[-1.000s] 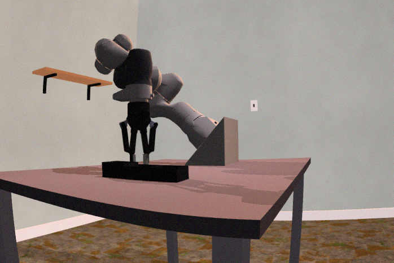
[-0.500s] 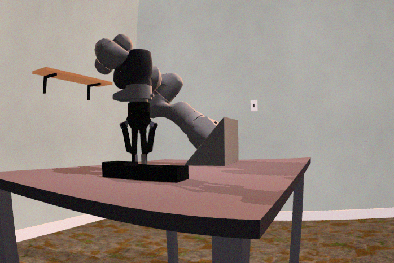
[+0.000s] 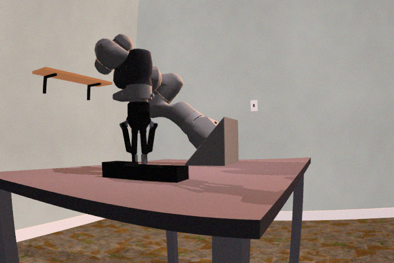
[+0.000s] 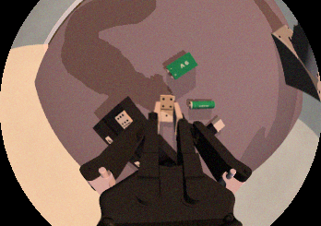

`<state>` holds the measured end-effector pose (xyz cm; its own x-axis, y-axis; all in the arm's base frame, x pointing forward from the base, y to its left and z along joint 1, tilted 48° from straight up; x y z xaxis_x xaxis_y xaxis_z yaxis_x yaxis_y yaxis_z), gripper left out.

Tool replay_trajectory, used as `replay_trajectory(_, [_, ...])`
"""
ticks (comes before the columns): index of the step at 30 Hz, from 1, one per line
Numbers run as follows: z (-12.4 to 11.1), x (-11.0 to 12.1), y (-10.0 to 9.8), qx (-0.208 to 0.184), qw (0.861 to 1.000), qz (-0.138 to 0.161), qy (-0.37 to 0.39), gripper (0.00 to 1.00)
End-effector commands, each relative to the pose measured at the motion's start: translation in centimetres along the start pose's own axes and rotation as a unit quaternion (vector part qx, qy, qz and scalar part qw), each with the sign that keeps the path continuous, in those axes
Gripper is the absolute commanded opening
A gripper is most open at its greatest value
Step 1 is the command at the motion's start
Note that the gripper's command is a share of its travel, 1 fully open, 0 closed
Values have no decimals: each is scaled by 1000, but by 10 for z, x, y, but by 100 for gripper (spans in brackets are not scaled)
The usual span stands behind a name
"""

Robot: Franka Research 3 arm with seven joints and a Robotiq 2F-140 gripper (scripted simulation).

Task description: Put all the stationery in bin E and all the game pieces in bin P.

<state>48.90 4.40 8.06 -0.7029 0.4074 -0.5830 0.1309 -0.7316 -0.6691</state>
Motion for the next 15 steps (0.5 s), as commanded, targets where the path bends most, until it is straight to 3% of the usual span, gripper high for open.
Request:
replay_trajectory(1, [1, 0, 1, -1, 1000, 0, 2, 13])
replay_trajectory(6, [1, 0, 1, -1, 1000, 0, 2, 13])
replay_trajectory(15, [1, 0, -29, -1, 1000, 0, 2, 13])
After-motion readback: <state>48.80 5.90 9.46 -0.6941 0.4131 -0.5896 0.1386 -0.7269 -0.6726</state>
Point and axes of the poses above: the point where the finger pads meet when closed, its own y axis out along the fingers, its own x axis across the jaws, z = x × y, the point moved 10 cm from there along -y, back along the fingers, and after that the axes turned 14 degrees about y, right-handed, at the moved point
